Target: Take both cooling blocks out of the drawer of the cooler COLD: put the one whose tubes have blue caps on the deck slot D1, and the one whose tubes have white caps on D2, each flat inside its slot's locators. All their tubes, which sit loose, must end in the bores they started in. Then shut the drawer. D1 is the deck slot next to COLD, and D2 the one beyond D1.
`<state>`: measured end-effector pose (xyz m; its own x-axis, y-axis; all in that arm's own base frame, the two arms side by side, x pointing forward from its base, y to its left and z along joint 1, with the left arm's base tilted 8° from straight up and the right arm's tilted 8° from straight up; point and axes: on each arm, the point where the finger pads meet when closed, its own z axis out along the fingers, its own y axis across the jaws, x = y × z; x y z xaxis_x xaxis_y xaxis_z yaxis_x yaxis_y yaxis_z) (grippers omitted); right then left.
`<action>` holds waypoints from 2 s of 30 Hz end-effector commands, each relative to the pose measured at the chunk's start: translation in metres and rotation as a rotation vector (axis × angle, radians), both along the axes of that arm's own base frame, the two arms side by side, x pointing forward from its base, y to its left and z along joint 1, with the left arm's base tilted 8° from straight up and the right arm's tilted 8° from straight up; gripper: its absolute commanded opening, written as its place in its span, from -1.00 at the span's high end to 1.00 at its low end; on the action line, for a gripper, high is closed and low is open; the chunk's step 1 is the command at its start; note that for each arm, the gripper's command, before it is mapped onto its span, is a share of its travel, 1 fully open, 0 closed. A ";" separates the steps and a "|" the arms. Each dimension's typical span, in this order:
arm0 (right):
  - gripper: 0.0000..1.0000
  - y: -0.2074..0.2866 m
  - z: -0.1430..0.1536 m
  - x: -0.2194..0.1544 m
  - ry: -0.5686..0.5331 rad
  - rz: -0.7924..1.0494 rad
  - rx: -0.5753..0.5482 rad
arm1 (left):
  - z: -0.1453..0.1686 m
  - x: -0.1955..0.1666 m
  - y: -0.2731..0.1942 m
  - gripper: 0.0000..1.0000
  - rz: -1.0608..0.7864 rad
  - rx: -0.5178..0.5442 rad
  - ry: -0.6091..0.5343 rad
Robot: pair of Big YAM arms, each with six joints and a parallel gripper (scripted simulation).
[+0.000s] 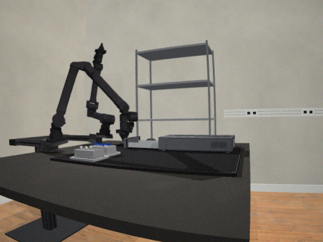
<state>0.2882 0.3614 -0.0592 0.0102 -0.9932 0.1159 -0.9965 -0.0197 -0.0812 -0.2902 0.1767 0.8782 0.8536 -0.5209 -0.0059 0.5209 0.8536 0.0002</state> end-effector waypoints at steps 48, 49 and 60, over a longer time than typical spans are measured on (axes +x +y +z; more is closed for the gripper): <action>1.00 0.017 0.011 0.078 -0.024 0.014 0.021 | 0.008 0.018 -0.014 1.00 0.008 0.019 0.029; 1.00 0.016 0.011 0.079 -0.023 0.014 0.019 | 0.008 0.018 -0.014 1.00 0.008 0.019 0.029; 1.00 0.016 0.013 0.094 -0.021 0.014 0.016 | 0.008 0.018 -0.014 1.00 0.008 0.019 0.029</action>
<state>0.3481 0.3633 -0.0564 0.0261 -0.9918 0.1252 -0.9973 -0.0345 -0.0655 -0.2902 0.1767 0.8782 0.8536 -0.5209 -0.0059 0.5209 0.8536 0.0002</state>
